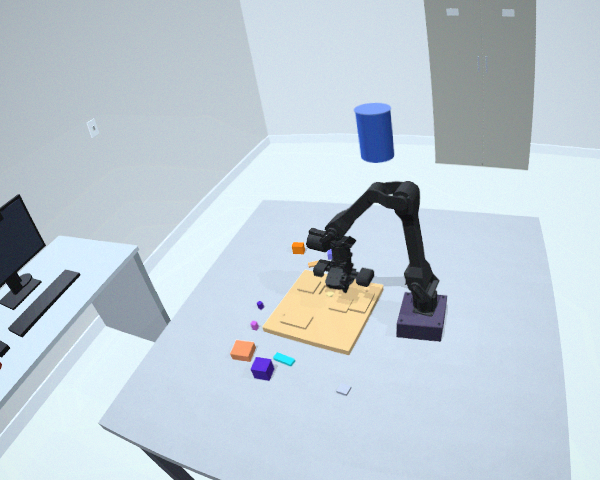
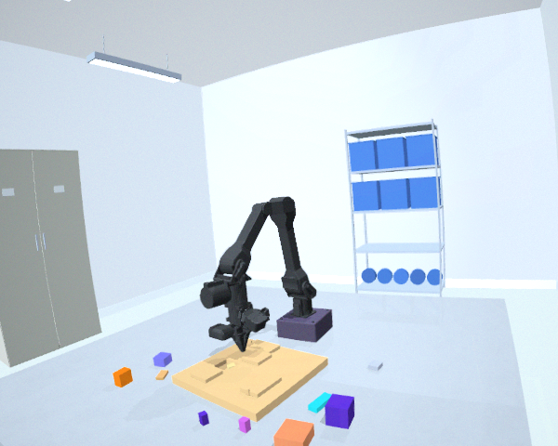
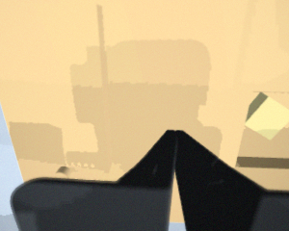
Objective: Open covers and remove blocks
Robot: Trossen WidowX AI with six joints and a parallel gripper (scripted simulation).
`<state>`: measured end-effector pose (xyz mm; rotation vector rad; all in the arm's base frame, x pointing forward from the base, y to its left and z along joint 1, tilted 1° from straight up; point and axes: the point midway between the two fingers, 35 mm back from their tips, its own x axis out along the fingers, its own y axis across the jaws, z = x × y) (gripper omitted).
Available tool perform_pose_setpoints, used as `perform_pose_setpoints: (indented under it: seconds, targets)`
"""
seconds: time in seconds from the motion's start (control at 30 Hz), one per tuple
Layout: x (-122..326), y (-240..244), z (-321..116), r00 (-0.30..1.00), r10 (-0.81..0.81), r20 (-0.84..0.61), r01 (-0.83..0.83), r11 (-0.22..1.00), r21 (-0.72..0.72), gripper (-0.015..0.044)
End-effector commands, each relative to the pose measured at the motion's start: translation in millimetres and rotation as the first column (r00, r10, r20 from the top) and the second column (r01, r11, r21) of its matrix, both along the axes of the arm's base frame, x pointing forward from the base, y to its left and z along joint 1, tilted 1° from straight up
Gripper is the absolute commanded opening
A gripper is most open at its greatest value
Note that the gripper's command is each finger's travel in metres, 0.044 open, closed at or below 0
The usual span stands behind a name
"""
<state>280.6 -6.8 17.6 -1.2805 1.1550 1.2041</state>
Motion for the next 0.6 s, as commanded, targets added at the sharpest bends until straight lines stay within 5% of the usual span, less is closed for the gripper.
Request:
perform_pose_setpoints:
  seconds: [0.0,0.57]
  targets:
    - [-2.3,-0.3,-6.8,1.000,0.004,-0.012,-0.004,1.000,-0.002,0.0000]
    - [-2.0,6.9,-12.1,1.000,0.004,-0.012,-0.004,1.000,-0.001,0.0000]
